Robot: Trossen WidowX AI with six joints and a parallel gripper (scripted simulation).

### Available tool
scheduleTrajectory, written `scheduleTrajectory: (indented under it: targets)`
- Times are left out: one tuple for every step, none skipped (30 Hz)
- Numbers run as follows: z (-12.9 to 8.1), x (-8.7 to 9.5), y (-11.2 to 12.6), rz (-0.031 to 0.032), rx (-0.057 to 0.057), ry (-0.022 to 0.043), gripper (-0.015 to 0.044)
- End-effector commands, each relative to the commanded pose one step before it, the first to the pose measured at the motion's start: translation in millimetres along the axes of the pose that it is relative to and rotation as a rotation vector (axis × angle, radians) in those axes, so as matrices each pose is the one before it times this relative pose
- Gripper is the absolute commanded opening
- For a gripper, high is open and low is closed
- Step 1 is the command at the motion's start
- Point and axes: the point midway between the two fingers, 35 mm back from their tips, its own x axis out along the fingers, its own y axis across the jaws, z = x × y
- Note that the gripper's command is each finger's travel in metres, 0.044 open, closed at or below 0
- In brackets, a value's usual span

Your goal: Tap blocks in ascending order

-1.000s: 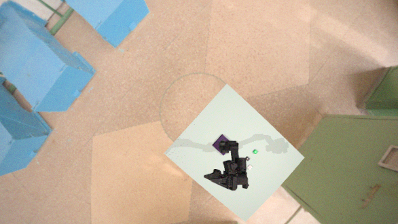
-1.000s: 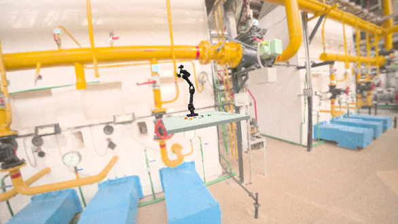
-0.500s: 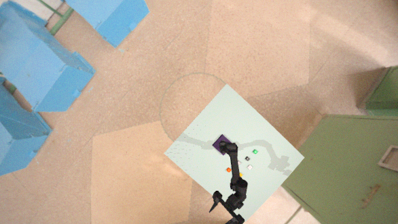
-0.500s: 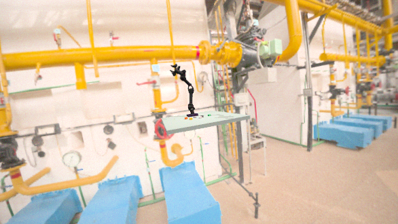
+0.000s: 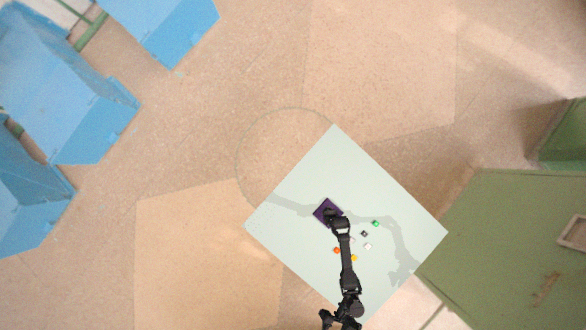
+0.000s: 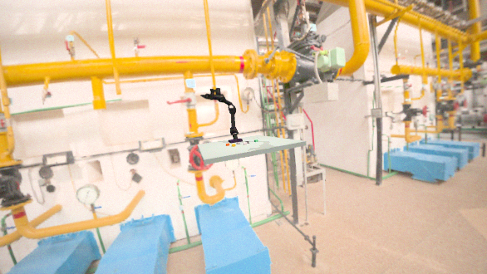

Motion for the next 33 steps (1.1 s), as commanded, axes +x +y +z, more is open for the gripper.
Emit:
scheduleTrajectory:
  targets:
    - [-61.65, 1.02, 48.93, 0.1836, -0.1732, 0.17432, 0.04]
    - [-13.24, 2.33, 12.62, 0.04583, -0.0396, 0.04271, 0.04]
    - [-13.18, 2.57, 12.9, 0.047, -0.0392, 0.04335, 0.04]
    - [-13.02, 2.8, 13.07, 0.04787, -0.0384, 0.04368, 0.04]
    - [-12.85, 3.03, 13.23, 0.04875, -0.0377, 0.04402, 0.04]
    - [-12.7, 3.25, 13.38, 0.04971, -0.037, 0.04442, 0.04]
    - [-12.63, 3.49, 13.6, 0.05099, -0.0364, 0.04511, 0.04]
    - [-12.39, 3.69, 13.63, 0.05164, -0.0354, 0.04522, 0.04]
    - [-12.17, 3.89, 13.67, 0.05238, -0.0344, 0.04543, 0.04]
    - [-12.04, 4.1, 13.8, 0.05353, -0.0337, 0.04597, 0.04]
    - [-11.8, 4.28, 13.76, 0.05415, -0.0325, 0.04607, 0.04]
    - [-11.59, 4.44, 13.76, 0.05497, -0.0315, 0.04632, 0.04]
    - [-11.36, 4.59, 13.72, 0.05567, -0.0304, 0.04647, 0.04]
    - [-11.14, 4.73, 13.65, 0.05635, -0.0292, 0.0466, 0.04]
    - [-10.89, 4.84, 13.54, 0.05691, -0.0279, 0.04663, 0.04]
    - [-10.64, 4.92, 13.41, 0.05745, -0.0266, 0.04663, 0.04]
    - [-10.49, 5.03, 13.38, 0.05846, -0.0254, 0.04701, 0.04]
    - [-10.24, 5.08, 13.21, 0.0589, -0.024, 0.04691, 0.04]
    - [-10.07, 5.15, 13.14, 0.05984, -0.0227, 0.0472, 0.04]
    - [-9.79, 5.14, 12.91, 0.06004, -0.0211, 0.0469, 0.04]
    - [-9.53, 5.12, 12.69, 0.06034, -0.0195, 0.04666, 0.04]
    - [-9.15, 5.02, 12.3, 0.05978, -0.0176, 0.04576, 0.04]
    - [-4.41, 2.62, 6.02, 0.02983, -0.0082, 0.02265, 0.04]
    - [-1.18, 0.73, 1.62, 0.00811, -0.0022, 0.00614, 0.04]
    - [0.0, 0.0, 0.0, 0.0, 0.0, 0.0, 0.04]
    - [0.0, 0.0, 0.0, 0.0, 0.0, 0.0, 0.04]
    - [0.0, 0.0, 0.0, 0.0, 0.0, 0.0, 0.04]
    - [0.0, 0.0, 0.0, 0.0, 0.0, 0.0, 0.04]
    - [0.0, 0.0, 0.0, 0.0, 0.0, 0.0, 0.04]
    - [0.0, 0.0, 0.0, 0.0, 0.0, 0.0, 0.04]
    - [0.0, 0.0, 0.0, 0.0, 0.0, 0.0, 0.04]
    - [0.0, 0.0, 0.0, 0.0, 0.0, 0.0, 0.04]
    - [0.0, 0.0, 0.0, 0.0, 0.0, 0.0, 0.04]
